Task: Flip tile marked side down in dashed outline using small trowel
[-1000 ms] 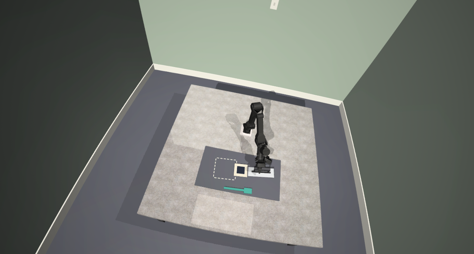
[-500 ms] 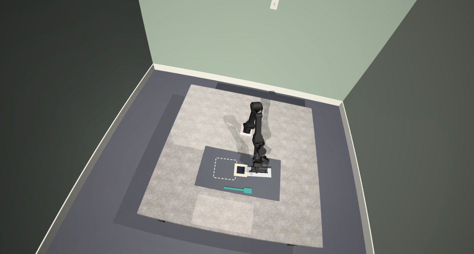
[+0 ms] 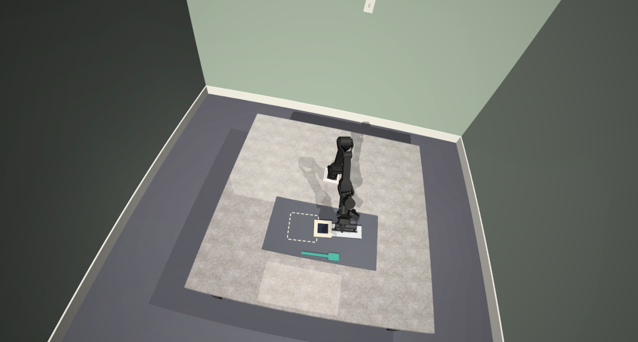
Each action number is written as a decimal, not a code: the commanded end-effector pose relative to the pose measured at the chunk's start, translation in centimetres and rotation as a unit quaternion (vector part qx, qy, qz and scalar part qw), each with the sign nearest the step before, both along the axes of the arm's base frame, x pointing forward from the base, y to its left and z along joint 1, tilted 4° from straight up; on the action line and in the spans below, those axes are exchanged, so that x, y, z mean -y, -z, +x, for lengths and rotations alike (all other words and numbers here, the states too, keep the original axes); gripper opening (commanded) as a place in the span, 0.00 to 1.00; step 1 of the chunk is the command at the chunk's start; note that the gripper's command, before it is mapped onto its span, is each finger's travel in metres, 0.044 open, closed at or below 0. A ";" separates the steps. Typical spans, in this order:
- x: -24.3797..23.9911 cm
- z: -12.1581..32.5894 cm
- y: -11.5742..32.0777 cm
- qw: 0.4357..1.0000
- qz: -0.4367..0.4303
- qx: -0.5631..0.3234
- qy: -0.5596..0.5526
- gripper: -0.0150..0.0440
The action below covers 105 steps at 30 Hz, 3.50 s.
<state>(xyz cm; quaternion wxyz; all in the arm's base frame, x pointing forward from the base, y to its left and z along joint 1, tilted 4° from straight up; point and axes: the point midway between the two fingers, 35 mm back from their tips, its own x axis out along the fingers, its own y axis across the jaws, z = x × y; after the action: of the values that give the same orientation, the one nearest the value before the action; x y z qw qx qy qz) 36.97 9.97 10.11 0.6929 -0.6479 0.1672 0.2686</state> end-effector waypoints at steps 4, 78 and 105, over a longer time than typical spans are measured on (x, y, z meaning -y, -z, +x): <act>0.2 0.1 -2.0 0.999 -0.037 0.011 0.007 0.25; 3.1 -0.2 -8.5 0.999 -0.039 0.012 0.007 0.25; 3.1 -0.2 -8.5 0.999 -0.039 0.012 0.007 0.25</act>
<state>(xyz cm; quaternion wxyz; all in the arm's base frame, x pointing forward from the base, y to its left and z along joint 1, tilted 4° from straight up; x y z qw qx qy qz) 36.54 6.85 17.93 0.6670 -0.6761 0.1791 0.2568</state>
